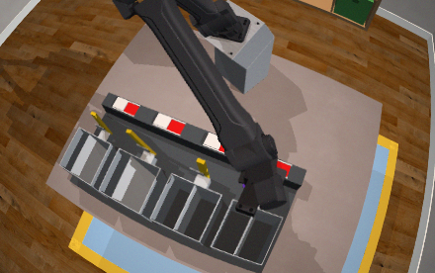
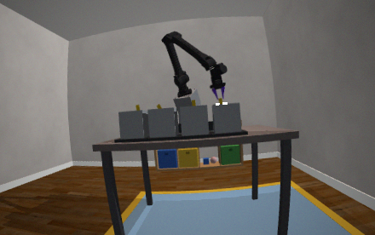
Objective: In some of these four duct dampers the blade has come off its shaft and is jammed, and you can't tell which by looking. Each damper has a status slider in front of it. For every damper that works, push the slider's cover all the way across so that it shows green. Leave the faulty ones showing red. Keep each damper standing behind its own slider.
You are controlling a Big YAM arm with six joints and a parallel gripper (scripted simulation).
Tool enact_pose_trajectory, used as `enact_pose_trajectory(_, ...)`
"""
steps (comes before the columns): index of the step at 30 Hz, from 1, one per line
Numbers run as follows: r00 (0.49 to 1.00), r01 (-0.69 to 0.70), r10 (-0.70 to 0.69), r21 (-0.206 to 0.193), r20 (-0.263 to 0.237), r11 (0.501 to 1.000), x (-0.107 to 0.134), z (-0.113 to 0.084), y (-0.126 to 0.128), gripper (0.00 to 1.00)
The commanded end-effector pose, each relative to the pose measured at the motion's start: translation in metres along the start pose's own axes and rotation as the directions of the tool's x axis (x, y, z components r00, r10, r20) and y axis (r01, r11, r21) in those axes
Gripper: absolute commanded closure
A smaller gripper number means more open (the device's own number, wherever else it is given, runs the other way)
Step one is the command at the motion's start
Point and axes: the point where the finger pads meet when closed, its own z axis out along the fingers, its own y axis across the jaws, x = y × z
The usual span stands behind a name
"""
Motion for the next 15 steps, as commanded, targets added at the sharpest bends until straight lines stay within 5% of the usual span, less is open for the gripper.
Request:
enact_pose_trajectory(1, 1.000, 0.011, -0.010, 0.014, -0.019, 1.000, 0.006, 0.020, -0.006, 0.64)
enact_pose_trajectory(15, 1.000, 0.007, -0.006, 0.009, -0.010, 1.000, 0.001, 0.034, -0.004, 0.64)
